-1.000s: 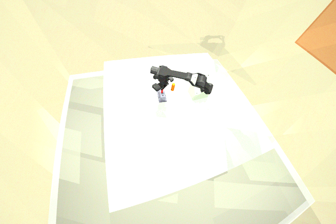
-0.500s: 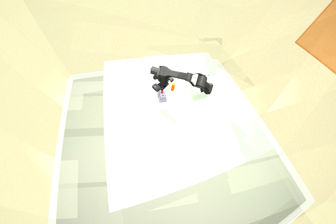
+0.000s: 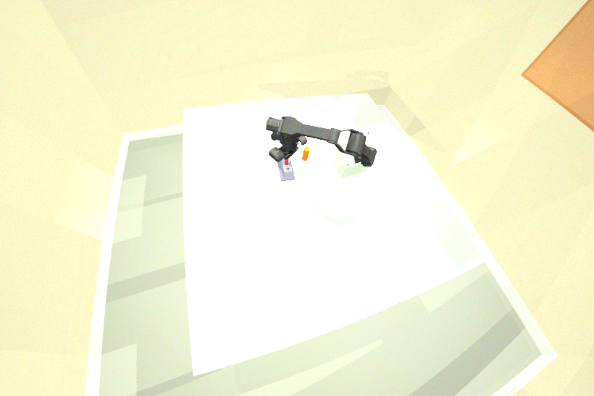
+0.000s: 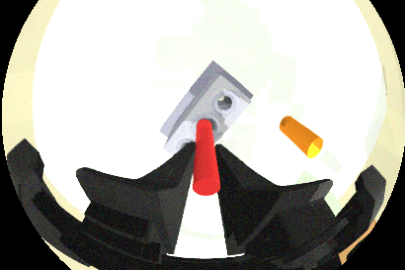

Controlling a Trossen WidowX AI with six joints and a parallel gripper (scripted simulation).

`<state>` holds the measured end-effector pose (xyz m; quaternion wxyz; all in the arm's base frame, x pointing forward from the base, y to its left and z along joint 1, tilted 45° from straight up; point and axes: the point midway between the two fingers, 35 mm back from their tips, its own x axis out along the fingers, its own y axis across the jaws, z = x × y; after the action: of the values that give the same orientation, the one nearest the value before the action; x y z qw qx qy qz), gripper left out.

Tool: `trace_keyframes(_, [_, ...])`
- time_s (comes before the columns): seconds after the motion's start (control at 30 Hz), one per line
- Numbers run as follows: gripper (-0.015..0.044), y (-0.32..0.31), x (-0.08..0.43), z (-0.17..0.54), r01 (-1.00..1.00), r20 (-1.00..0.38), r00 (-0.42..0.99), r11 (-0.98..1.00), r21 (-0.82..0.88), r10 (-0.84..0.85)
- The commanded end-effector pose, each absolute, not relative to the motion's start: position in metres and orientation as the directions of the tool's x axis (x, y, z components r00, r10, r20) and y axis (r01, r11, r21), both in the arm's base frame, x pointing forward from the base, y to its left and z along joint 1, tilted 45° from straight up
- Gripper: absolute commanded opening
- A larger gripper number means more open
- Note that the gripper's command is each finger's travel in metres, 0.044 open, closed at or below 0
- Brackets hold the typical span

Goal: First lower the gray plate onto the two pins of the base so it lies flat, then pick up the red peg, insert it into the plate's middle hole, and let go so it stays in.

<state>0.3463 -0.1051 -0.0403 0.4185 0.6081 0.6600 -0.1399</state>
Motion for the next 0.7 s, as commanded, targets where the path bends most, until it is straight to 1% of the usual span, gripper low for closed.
trace_keyframes(0.0, [0.0, -0.1037, 0.3451, -0.041, 0.921, -0.721, 0.087, 0.219, 0.321, 0.688])
trace_keyframes(0.67, [0.0, -0.1023, 0.3451, -0.0418, 0.921, -0.721, 0.087, 0.219, 0.321, 0.688])
